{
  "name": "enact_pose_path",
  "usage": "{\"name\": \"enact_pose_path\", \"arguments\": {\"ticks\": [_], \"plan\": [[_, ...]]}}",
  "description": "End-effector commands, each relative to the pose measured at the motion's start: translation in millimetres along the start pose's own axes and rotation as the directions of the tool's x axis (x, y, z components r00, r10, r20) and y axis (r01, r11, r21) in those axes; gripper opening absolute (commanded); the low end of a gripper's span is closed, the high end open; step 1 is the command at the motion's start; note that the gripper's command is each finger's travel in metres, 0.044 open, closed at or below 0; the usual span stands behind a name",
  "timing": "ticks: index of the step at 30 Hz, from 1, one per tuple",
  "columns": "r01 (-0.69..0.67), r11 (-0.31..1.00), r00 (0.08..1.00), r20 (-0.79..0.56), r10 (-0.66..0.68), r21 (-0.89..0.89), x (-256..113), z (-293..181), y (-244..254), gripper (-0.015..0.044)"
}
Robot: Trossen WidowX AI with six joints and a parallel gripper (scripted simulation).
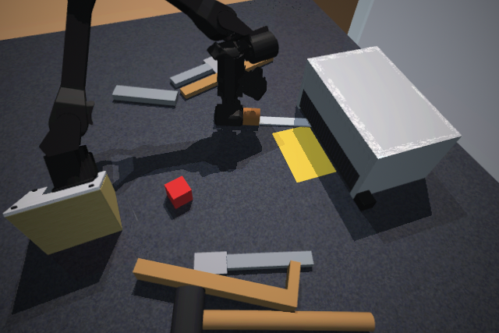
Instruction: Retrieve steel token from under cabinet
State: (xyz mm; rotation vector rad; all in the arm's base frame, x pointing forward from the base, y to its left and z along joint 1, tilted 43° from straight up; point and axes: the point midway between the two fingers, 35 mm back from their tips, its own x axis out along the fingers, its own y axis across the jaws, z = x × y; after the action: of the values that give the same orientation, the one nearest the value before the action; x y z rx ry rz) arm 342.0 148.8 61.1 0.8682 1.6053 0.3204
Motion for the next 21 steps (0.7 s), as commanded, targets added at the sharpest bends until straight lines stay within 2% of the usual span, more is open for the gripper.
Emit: {"name": "enact_pose_path", "arguments": {"ticks": [1,21], "plan": [[-0.003,1.000,1.000,-0.001,0.003,0.000,-0.2,6.5,0.2,0.0000],[-0.003,1.000,1.000,0.000,0.003,-0.001,-0.4,28.7,0.8,0.0000]]}}
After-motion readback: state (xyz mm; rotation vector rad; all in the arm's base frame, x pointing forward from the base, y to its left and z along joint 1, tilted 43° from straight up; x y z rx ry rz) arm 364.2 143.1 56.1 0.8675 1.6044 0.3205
